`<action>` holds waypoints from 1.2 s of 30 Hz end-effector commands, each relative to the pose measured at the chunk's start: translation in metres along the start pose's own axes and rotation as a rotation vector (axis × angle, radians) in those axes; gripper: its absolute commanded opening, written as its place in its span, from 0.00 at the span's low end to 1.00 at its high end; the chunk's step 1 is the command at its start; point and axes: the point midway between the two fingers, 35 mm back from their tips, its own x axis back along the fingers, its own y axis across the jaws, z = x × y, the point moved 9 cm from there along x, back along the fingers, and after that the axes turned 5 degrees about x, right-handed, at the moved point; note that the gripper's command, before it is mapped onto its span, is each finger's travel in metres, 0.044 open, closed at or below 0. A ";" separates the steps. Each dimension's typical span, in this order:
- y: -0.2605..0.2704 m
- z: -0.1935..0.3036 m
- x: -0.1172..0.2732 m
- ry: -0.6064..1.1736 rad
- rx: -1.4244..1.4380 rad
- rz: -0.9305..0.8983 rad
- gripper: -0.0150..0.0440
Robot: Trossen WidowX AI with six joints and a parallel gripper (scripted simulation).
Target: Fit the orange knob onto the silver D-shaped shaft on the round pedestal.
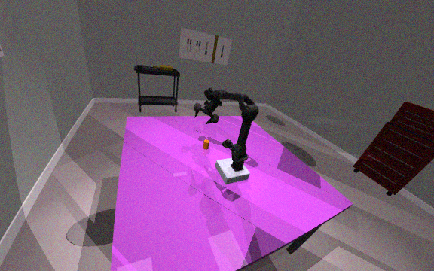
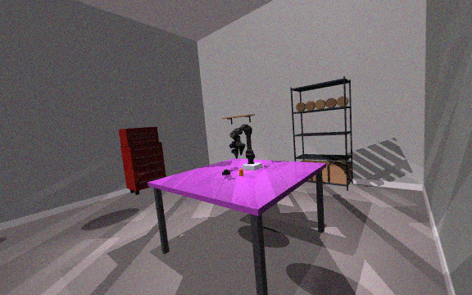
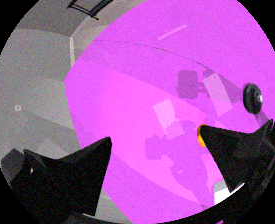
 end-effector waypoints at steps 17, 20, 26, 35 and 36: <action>-0.044 0.040 -0.060 0.136 -0.533 0.475 1.00; -0.047 0.043 -0.067 0.136 -0.533 0.475 1.00; -0.055 0.045 -0.080 0.136 -0.533 0.476 1.00; -0.058 0.047 -0.090 0.136 -0.533 0.475 1.00; -0.059 0.047 -0.091 0.136 -0.533 0.475 1.00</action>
